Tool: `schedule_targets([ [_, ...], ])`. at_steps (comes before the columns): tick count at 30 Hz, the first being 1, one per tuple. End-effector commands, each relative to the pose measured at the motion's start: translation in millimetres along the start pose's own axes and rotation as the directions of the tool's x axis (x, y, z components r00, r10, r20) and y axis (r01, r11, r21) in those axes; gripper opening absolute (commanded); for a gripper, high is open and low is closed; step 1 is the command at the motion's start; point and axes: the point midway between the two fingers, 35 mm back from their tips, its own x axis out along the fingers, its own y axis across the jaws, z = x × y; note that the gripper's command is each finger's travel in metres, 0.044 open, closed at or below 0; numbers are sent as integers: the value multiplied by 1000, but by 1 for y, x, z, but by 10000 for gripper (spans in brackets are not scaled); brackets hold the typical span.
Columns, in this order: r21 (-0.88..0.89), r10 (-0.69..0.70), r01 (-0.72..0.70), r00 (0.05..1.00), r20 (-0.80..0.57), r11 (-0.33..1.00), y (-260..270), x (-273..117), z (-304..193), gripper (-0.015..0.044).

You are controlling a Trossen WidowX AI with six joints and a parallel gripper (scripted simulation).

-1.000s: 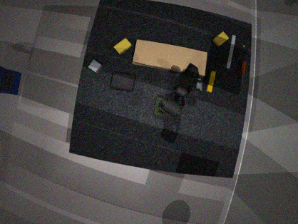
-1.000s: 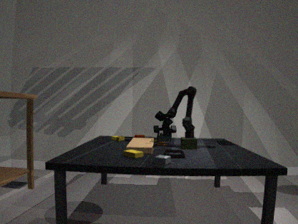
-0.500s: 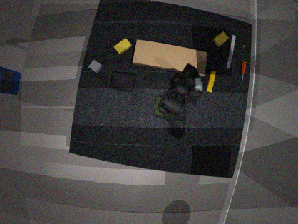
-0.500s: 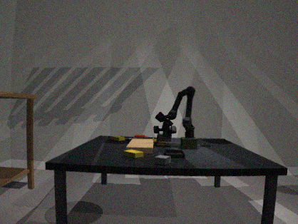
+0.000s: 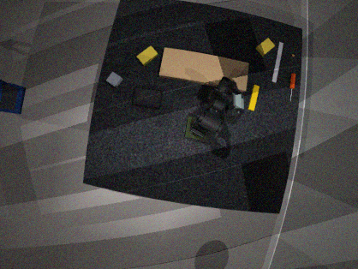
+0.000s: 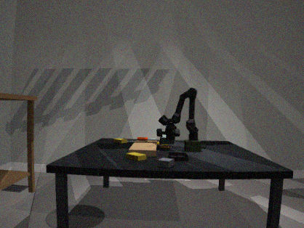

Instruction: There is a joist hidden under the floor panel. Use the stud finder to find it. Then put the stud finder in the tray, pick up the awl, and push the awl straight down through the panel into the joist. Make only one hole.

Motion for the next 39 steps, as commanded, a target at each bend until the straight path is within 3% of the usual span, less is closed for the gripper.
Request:
schedule_targets([
  [1, -3, 4, -4, 1000, -28, 1000, 0, 0, -1, 0],
  [19, 1, 0, 0, 997, -78, 1000, 1, -1, 2, 0],
  [25, 1, -4, 4, 990, -139, 1000, 0, -6, -22, 0],
  [39, 0, -5, 5, 990, -138, 1000, -1, -3, -18, 0],
])
